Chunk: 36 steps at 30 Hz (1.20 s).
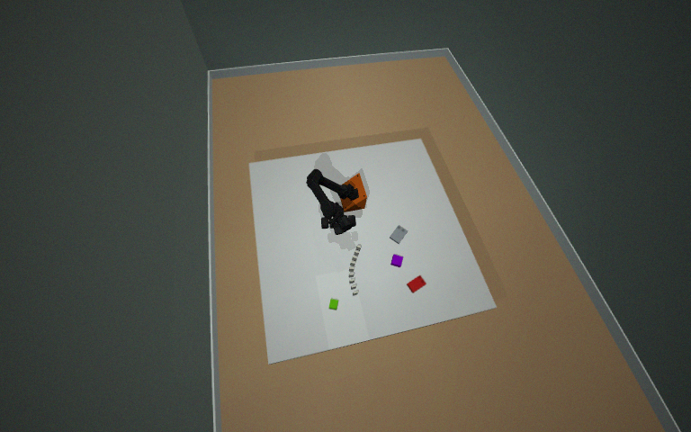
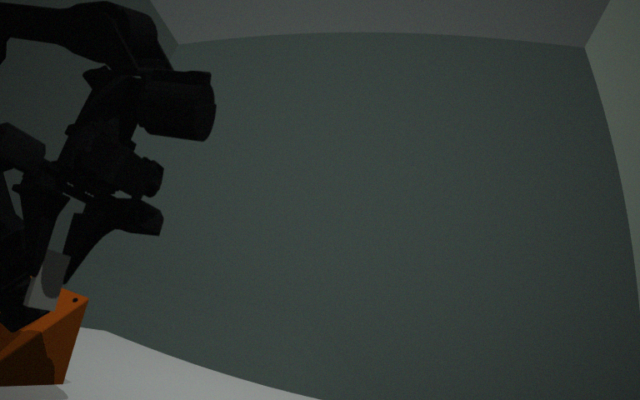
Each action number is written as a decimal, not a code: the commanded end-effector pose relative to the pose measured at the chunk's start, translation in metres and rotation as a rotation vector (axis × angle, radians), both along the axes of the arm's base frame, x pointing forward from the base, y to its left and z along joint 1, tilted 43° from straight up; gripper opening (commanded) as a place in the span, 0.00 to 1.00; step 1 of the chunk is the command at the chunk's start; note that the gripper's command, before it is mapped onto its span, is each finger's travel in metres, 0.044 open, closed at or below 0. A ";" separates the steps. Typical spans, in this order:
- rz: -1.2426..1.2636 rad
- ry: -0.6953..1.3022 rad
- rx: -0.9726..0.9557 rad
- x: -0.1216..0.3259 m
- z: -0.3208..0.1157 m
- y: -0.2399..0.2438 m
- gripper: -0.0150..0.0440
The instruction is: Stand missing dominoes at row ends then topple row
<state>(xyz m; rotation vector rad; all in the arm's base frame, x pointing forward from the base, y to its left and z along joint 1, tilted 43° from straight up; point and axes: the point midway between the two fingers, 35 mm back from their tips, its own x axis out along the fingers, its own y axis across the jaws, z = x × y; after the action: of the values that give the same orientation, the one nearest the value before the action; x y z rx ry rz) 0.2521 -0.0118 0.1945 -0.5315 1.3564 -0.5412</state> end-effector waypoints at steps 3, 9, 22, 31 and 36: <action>-0.215 -0.160 0.028 0.037 -0.050 0.062 0.44; -0.352 -0.266 0.024 0.048 -0.087 0.098 0.44; -0.351 -0.266 0.026 0.052 -0.097 0.091 0.44; -0.351 -0.266 0.030 0.061 -0.133 0.062 0.44; -0.351 -0.266 0.029 0.063 -0.151 0.045 0.44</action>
<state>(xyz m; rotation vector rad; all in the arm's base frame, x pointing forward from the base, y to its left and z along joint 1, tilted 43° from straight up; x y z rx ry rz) 0.3150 0.0433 0.0535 -0.1755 1.2038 -0.8449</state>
